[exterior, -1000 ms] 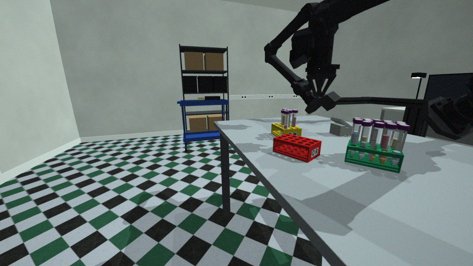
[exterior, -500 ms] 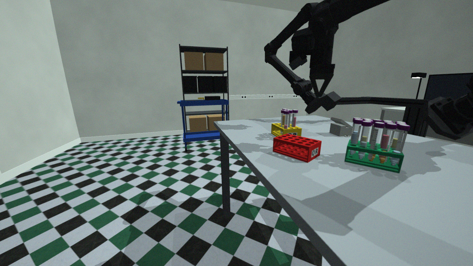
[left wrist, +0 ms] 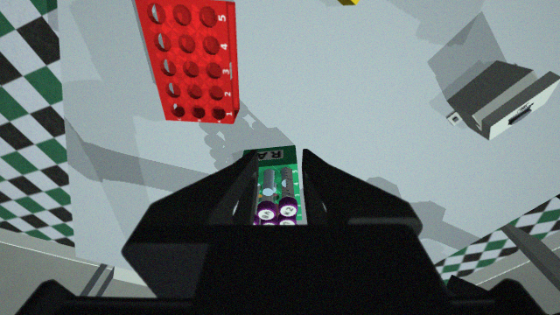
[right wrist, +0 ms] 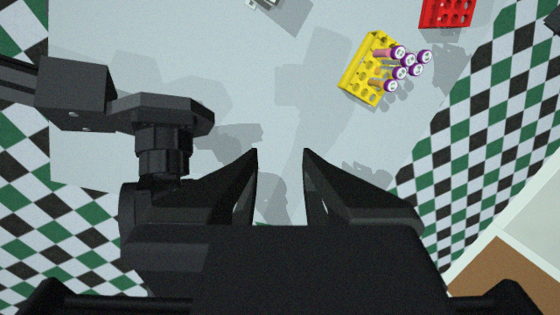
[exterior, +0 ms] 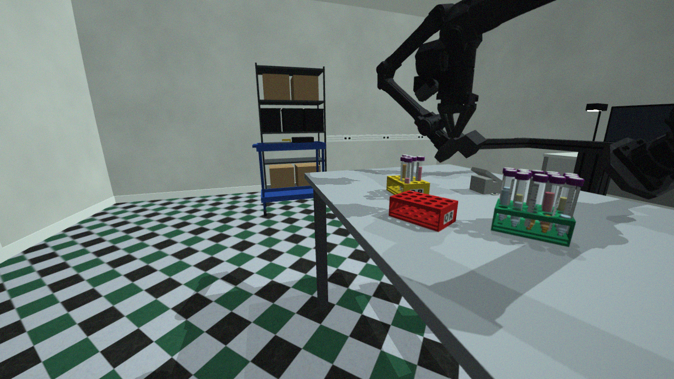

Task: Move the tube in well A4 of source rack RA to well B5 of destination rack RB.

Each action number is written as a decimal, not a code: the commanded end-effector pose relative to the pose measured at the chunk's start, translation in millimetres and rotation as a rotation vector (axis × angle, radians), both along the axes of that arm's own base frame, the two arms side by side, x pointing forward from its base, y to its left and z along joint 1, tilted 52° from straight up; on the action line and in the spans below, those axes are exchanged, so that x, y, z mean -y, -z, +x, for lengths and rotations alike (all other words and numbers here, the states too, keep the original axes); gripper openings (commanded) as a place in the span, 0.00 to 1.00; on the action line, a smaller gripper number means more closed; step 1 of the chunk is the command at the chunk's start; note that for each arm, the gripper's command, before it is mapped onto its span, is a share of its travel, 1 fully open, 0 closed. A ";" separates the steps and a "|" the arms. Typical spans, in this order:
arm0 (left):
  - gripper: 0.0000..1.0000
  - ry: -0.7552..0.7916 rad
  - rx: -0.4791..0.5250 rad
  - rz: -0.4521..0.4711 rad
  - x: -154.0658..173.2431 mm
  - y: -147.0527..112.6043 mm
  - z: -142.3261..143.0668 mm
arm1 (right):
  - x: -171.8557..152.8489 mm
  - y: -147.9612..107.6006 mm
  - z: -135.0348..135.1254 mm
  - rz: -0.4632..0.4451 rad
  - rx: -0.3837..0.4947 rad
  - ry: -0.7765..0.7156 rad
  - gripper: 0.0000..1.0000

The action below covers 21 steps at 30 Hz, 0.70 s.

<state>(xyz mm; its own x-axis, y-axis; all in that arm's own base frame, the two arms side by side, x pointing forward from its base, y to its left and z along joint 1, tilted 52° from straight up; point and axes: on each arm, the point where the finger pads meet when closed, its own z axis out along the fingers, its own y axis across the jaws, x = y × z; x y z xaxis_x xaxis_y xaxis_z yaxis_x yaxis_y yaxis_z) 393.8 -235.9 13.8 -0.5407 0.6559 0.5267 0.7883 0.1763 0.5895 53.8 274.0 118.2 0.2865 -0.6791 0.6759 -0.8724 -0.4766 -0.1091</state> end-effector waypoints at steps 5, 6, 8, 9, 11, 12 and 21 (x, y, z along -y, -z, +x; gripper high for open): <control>0.30 0.185 -0.219 0.069 2.6 -8.5 13.7 | -12.2 -5.2 -0.9 0.033 -0.001 -0.001 0.30; 0.30 0.185 -0.219 0.069 2.6 -8.5 13.7 | -12.2 -5.2 -0.9 0.033 -0.001 -0.001 0.30; 0.30 0.205 -0.243 0.079 2.6 -8.5 13.7 | -12.2 -5.2 -0.9 0.033 -0.001 -0.001 0.30; 0.30 0.226 -0.268 0.089 2.6 -8.5 13.7 | -12.2 -5.2 -0.9 0.033 -0.001 -0.001 0.30; 0.30 0.267 -0.316 0.109 2.6 -8.5 13.7 | -12.2 -5.2 -0.9 0.033 -0.001 -0.001 0.30; 0.30 0.288 -0.341 0.119 2.6 -8.5 13.7 | -12.2 -5.2 -0.9 0.033 -0.001 -0.001 0.30; 0.30 0.405 -0.487 0.180 -8.5 -9.6 2.9 | -12.2 -5.2 -0.9 0.033 -0.001 -0.001 0.30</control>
